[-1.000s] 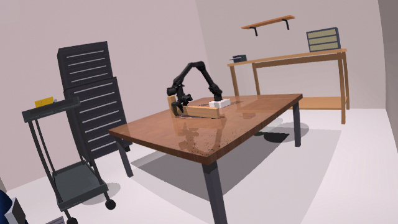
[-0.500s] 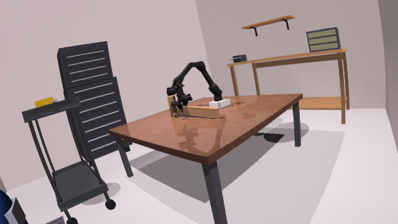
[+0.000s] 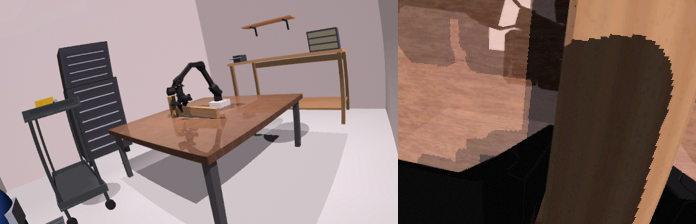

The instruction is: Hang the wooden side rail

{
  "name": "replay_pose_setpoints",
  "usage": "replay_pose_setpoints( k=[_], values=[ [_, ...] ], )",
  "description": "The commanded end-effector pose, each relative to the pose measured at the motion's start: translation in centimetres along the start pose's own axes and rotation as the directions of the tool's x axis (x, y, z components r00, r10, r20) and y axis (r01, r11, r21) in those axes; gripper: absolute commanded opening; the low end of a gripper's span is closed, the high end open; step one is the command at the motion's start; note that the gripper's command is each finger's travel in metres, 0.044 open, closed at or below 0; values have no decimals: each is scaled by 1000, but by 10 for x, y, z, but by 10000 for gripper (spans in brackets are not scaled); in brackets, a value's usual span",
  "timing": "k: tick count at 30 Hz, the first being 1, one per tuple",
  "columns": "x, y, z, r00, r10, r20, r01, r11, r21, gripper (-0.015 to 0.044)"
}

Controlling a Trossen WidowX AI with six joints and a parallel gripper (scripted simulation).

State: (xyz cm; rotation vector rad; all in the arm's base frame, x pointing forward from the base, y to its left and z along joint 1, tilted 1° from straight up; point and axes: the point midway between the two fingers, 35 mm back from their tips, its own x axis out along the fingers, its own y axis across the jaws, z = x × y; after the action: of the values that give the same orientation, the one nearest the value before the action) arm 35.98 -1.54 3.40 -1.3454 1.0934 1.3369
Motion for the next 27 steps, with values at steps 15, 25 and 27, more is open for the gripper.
replay_pose_setpoints(
  k=[15,25,27],
  values=[
    [0,-1,-3,1000,-9,-2,9,1000,0,0],
    [0,0,-4,1000,-9,-2,9,1000,0,0],
    [0,0,-4,1000,-9,-2,9,1000,0,0]
  ],
)
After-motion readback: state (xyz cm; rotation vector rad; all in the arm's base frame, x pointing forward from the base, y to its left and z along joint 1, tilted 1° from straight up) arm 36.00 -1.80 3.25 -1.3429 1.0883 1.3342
